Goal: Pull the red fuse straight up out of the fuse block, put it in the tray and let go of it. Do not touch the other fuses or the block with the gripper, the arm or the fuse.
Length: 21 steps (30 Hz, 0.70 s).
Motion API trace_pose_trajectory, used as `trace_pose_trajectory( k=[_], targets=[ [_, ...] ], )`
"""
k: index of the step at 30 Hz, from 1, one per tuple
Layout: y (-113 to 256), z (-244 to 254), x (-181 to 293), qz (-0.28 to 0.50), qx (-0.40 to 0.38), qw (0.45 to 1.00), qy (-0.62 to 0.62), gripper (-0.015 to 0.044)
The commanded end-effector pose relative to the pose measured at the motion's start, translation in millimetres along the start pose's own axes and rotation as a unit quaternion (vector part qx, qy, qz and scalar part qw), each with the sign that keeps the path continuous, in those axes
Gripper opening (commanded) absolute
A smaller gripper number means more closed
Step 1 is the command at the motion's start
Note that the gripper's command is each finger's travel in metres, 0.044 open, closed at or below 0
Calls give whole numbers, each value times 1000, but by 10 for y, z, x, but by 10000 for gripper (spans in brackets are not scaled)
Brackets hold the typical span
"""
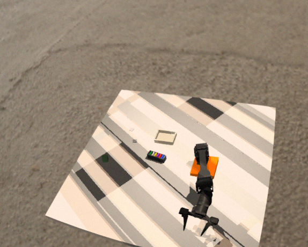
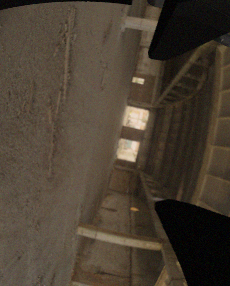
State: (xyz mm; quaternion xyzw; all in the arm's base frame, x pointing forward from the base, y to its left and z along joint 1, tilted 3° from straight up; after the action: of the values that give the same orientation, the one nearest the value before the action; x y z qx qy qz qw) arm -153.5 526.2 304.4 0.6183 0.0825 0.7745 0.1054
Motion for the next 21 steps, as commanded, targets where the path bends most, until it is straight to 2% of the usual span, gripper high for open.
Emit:
trace_pose_trajectory(
  k=[1, 8, 13, 21],
  targets=[
    [14, -4, 22, 4, 1, 1000, -3, 374],
    [610, -100, 763, 136, 40, 984, -105, 190],
    [1144, -105, 1247, 228, 79, 954, -179, 60],
    [2216, 67, 1914, 373, 162, 862, -303, 60]
  ],
)
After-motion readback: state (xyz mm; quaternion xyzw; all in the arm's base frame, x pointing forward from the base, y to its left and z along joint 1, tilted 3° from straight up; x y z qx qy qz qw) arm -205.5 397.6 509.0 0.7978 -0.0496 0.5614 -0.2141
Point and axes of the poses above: the point midway between the two fingers, 35 mm back from their tips, its own y axis back along the fingers, its own z axis across the jaws, x = y × z, the point moved 5 cm from there along y, back along the fingers, and after that the axes turned 3 degrees about -y, right-handed, at the moved point
